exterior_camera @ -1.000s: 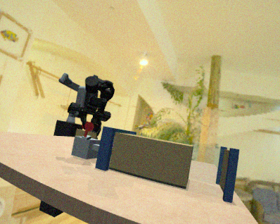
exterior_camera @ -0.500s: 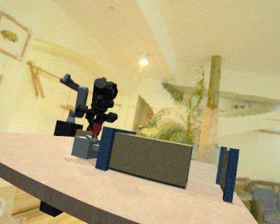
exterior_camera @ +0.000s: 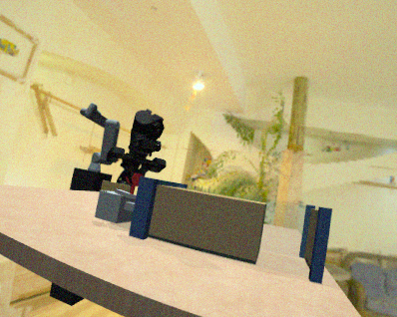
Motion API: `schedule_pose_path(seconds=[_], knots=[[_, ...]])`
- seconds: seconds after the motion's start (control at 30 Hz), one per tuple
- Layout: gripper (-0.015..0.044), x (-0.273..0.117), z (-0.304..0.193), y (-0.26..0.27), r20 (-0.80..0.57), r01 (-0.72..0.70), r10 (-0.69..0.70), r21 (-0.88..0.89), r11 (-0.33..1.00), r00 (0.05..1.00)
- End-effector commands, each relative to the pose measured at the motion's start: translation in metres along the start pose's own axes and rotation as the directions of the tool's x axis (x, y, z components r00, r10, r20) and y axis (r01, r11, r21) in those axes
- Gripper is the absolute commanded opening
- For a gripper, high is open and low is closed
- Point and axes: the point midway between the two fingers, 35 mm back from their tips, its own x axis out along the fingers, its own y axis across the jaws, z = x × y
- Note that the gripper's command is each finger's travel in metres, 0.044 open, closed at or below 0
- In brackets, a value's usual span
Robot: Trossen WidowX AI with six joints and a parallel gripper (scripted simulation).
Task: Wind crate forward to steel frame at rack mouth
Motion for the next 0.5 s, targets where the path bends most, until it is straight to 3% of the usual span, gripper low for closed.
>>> schedule_pose_path(seconds=[0.0, 0.47], knots=[[0.0, 0.001, -0.008, 0.022, -0.027, -0.035, 0.035, 0.001, 0.999, 0.999], [0.0, -0.004, -0.017, 0.042, -0.028, -0.037, 0.037, 0.001, 0.999, 0.999]])
